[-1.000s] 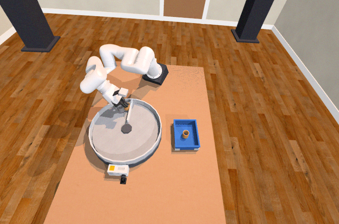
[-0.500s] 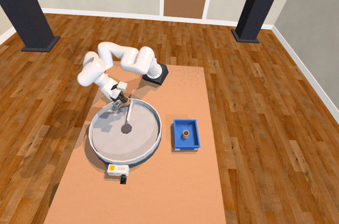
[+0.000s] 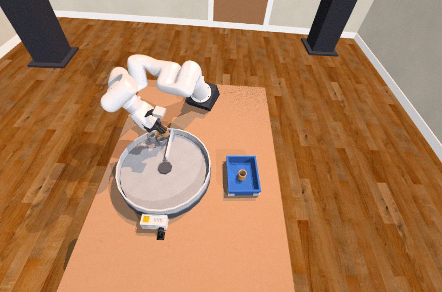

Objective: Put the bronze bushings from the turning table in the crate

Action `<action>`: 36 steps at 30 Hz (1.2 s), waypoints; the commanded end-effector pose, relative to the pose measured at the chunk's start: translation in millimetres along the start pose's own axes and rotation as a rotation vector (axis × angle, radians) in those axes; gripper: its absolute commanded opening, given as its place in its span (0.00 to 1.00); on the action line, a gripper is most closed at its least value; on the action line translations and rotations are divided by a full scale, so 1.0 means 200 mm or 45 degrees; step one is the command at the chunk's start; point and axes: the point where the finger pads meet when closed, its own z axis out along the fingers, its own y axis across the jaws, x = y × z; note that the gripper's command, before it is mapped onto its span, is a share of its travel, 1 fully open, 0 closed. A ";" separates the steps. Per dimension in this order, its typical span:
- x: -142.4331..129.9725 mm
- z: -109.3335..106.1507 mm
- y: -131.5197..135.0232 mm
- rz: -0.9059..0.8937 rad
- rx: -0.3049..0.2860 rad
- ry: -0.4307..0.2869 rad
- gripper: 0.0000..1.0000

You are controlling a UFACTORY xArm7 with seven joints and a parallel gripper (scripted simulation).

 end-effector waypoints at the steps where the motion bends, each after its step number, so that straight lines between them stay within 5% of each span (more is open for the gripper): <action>1: 0.01 0.00 0.00 -0.002 -0.002 -0.002 0.00; 8: 0.09 0.07 0.01 -0.002 -0.002 -0.002 0.00; 36: 0.88 0.73 0.05 -0.002 -0.002 -0.002 0.00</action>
